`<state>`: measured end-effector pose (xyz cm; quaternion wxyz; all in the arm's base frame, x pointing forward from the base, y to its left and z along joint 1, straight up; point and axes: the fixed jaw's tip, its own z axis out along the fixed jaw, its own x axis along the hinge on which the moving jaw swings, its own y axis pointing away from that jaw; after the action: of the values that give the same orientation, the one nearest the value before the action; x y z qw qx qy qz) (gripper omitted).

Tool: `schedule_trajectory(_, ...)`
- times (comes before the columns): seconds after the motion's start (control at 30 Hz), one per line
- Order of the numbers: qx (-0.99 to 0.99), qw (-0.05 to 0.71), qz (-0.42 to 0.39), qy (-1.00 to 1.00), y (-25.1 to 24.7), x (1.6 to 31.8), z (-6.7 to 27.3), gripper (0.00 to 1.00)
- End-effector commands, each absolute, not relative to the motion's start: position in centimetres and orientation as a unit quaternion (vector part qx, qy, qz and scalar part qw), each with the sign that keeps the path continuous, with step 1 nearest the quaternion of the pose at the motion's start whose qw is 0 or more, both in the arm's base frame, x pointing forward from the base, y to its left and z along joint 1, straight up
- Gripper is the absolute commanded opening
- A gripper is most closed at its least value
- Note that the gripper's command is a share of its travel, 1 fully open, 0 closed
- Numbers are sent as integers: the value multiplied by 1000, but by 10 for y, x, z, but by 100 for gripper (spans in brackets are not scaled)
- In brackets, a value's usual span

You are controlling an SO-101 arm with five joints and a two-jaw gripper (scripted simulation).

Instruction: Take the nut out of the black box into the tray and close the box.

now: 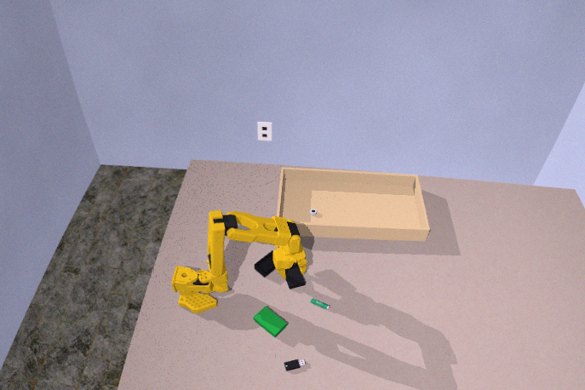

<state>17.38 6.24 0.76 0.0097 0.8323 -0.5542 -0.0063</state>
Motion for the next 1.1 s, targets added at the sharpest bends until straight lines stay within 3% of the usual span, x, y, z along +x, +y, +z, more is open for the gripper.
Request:
schedule_trajectory(0.0,833,0,0,-554,62,179,16,21)
schedule_trajectory(1.07,833,0,0,-554,62,178,67,21)
